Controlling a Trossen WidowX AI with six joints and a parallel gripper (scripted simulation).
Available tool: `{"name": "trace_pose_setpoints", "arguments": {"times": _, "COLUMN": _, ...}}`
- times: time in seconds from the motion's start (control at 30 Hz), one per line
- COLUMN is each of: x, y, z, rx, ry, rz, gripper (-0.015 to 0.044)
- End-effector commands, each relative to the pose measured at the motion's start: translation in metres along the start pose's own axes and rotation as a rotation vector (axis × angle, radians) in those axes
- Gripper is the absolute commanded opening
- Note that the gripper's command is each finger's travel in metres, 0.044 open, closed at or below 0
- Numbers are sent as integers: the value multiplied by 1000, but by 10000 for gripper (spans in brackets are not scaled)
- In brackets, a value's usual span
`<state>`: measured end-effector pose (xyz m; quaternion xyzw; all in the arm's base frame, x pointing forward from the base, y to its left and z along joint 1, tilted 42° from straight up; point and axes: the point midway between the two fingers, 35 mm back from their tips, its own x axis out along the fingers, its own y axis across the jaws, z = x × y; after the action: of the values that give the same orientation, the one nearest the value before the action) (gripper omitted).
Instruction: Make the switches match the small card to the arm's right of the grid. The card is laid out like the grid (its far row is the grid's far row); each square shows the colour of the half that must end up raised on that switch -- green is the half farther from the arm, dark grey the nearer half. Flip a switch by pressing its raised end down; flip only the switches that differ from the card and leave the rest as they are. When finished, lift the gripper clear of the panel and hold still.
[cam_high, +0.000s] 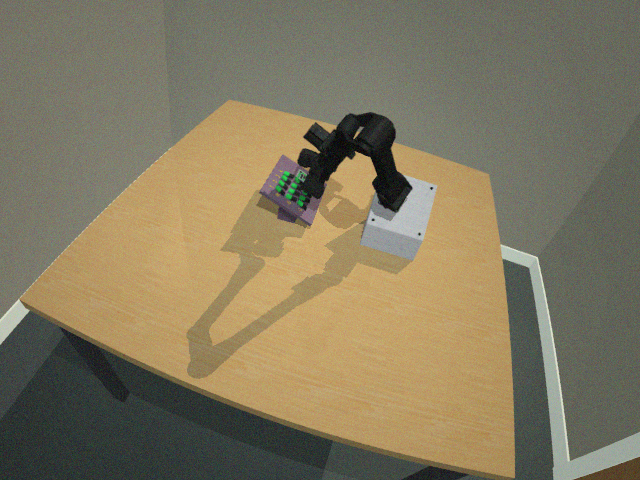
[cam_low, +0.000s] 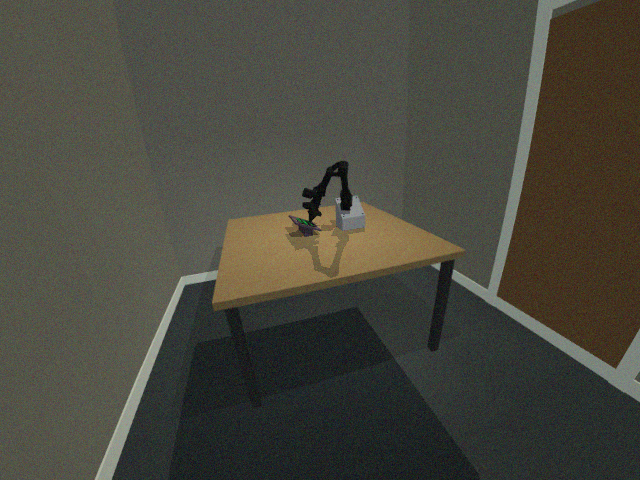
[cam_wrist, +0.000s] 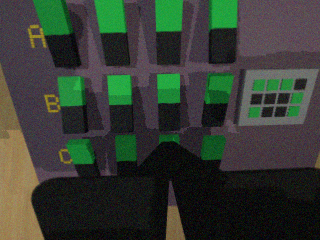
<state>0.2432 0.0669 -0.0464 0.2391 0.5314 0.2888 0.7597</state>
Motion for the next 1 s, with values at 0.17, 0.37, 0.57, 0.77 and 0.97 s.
{"name": "trace_pose_setpoints", "arguments": {"times": 0.17, "x": 1, "y": -1, "z": 0, "rx": 4, "ry": 1, "rz": -5, "gripper": 0}}
{"name": "trace_pose_setpoints", "arguments": {"times": 0.37, "x": -44, "y": -3, "z": -1, "rx": 3, "ry": -14, "rz": -10, "gripper": 0}}
{"name": "trace_pose_setpoints", "arguments": {"times": 0.57, "x": -64, "y": -1, "z": -3, "rx": 4, "ry": -24, "rz": -8, "gripper": 0}}
{"name": "trace_pose_setpoints", "arguments": {"times": 0.77, "x": -69, "y": 8, "z": 18, "rx": 4, "ry": -24, "rz": -8, "gripper": 0}}
{"name": "trace_pose_setpoints", "arguments": {"times": 0.97, "x": -71, "y": 14, "z": 28, "rx": 3, "ry": -24, "rz": -7, "gripper": 0}}
